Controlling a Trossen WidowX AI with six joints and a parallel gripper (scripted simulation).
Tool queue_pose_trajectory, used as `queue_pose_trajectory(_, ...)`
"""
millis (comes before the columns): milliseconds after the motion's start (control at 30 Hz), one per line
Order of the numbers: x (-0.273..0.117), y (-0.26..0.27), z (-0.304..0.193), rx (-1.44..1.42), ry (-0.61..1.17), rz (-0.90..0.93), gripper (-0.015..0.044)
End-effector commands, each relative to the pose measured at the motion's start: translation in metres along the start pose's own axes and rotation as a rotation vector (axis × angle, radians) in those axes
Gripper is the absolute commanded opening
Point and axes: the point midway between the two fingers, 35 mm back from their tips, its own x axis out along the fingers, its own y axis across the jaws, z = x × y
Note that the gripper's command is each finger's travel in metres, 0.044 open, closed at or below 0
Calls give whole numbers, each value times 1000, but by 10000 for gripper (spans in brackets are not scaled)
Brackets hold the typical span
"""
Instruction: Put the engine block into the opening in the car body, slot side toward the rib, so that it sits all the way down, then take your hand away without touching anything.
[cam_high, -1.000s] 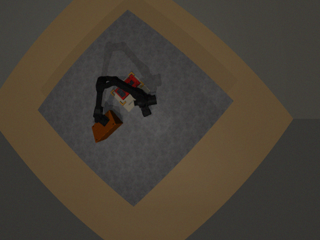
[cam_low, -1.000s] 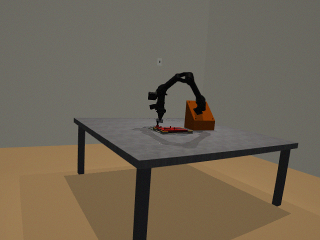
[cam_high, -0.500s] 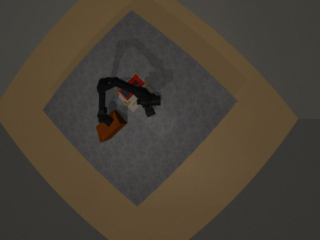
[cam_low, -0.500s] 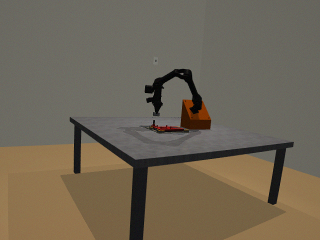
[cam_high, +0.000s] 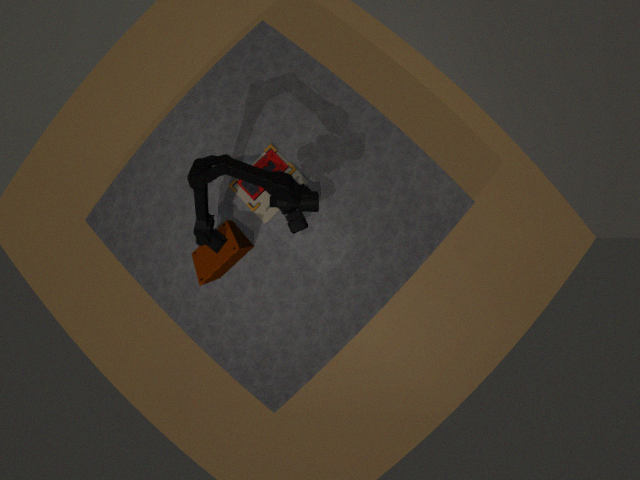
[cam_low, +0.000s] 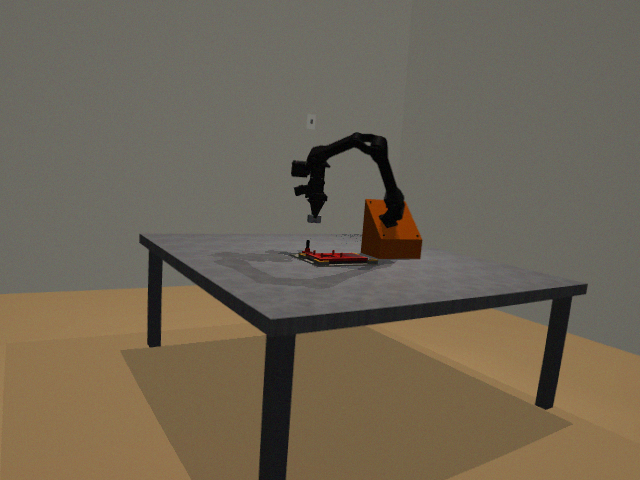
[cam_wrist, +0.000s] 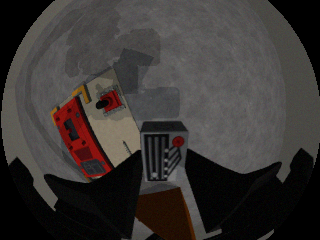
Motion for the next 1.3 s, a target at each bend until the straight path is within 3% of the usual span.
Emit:
queue_pose_trajectory(0,-1,8,3,-16,-4,-9,0)
queue_pose_trajectory(1267,37,109,8,-209,-12,-39,0)
